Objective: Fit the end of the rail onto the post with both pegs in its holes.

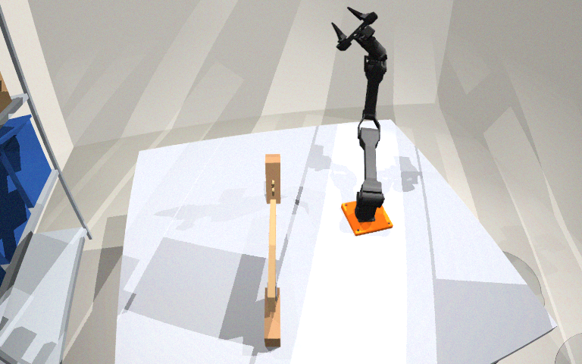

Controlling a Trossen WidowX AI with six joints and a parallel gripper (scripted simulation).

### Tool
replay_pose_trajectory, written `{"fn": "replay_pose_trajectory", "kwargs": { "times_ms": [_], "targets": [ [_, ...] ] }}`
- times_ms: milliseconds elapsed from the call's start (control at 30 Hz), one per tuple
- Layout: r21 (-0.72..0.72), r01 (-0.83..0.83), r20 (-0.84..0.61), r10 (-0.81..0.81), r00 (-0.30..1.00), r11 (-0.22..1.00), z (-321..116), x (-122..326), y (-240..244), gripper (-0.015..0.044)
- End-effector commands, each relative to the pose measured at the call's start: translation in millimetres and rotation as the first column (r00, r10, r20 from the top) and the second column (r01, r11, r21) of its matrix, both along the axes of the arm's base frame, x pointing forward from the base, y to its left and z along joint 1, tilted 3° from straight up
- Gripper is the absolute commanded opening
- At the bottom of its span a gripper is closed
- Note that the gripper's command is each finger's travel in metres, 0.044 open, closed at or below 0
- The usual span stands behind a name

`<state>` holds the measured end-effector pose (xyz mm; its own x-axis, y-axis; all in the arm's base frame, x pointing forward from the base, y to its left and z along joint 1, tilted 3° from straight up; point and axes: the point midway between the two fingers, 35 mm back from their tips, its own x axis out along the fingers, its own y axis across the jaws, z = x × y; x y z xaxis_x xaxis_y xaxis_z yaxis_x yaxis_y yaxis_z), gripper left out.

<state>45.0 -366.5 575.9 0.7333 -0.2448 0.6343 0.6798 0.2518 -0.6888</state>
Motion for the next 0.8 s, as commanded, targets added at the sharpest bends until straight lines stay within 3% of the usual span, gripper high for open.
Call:
{"fn": "replay_pose_trajectory", "kwargs": {
  "times_ms": [0,367,767],
  "targets": [
    [-0.003,0.000,0.001,0.000,1.000,1.000,0.7,-0.2,1.1,0.0426],
    [-0.204,0.015,0.057,-0.003,0.998,0.979,48.5,-12.7,93.3,0.0440],
    [-0.507,-0.042,-0.001,0.048,0.999,0.861,84.5,5.6,275.1,0.0440]
  ]
}}
